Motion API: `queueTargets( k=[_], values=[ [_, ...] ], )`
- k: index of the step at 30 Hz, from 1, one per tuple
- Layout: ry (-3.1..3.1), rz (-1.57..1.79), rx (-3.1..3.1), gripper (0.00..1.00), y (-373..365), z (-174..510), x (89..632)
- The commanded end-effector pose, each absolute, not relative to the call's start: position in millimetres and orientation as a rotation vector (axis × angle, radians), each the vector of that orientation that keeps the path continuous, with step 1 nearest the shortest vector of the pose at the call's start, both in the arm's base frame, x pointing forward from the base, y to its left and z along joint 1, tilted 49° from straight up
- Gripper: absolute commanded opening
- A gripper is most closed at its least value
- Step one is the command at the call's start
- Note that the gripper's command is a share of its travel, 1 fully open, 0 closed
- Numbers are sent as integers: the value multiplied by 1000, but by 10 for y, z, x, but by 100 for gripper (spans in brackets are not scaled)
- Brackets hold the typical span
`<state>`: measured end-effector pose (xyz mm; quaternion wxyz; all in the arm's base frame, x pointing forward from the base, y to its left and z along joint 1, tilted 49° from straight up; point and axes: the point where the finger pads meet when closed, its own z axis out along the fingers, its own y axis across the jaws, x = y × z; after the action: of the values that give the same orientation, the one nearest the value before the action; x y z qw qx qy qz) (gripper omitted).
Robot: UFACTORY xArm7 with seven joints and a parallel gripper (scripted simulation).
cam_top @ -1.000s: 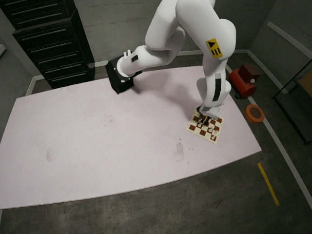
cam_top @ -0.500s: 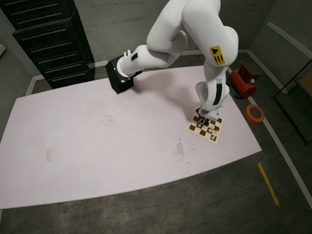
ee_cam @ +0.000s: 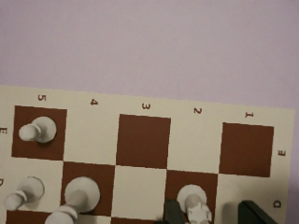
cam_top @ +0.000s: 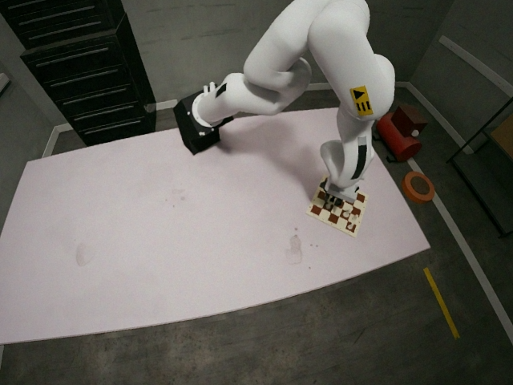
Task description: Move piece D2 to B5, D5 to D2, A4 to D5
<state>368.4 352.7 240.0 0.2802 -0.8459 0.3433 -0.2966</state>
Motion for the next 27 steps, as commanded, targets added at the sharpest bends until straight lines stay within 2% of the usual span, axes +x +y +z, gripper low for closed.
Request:
queueTargets(
  k=[1, 27],
  values=[
    [917, -803, -2262, 39, 3548, 2386, 3709],
    [917, -802, -2262, 39, 3557, 2361, 3736]
  ],
)
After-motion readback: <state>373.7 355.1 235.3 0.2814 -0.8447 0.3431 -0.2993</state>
